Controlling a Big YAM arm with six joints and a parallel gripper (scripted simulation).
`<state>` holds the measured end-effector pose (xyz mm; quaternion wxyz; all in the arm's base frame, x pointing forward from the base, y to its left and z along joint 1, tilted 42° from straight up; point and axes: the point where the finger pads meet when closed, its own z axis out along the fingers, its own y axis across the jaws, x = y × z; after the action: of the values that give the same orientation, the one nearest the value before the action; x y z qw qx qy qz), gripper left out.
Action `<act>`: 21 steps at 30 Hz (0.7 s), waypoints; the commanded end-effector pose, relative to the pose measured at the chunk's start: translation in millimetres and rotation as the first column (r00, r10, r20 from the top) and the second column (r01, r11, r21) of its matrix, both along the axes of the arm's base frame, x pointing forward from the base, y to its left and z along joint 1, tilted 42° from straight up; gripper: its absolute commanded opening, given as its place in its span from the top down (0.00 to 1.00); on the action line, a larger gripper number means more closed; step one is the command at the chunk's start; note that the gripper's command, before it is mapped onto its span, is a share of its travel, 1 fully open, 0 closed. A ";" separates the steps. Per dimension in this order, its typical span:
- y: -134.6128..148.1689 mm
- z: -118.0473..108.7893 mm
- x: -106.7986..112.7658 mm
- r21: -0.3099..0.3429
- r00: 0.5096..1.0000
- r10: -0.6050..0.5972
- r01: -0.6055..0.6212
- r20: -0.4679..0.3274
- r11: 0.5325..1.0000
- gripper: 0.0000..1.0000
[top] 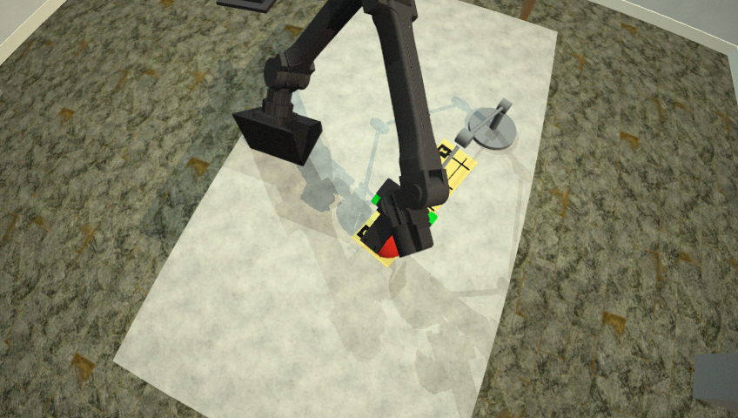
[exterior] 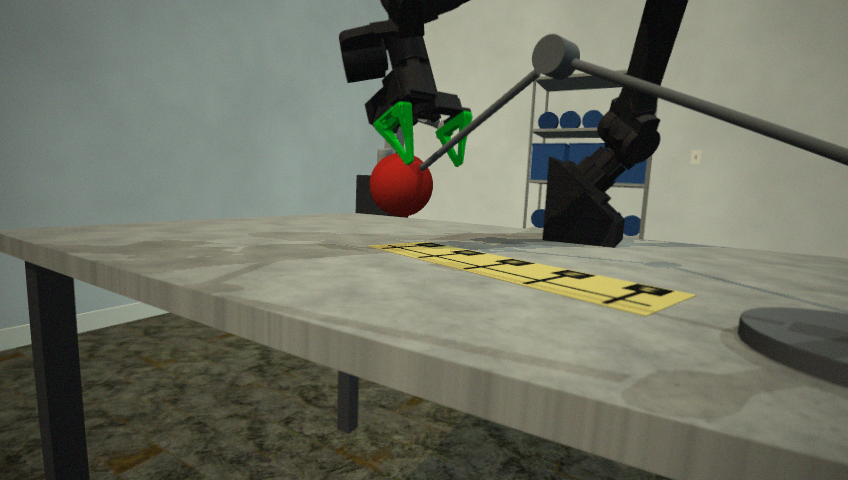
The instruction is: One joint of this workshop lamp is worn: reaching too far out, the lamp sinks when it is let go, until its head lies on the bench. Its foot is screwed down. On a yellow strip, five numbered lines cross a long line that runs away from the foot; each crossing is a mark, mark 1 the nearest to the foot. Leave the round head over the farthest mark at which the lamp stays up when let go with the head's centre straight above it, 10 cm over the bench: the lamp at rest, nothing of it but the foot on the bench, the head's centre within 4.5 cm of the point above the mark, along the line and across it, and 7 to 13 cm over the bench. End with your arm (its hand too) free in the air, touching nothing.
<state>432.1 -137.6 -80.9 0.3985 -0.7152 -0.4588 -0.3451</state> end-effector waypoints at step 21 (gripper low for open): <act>-3.0 2.4 0.9 -0.004 1.000 -0.004 0.004 0.006 1.000 0.00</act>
<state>429.1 -135.4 -81.8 0.4019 -0.7154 -0.4566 -0.3438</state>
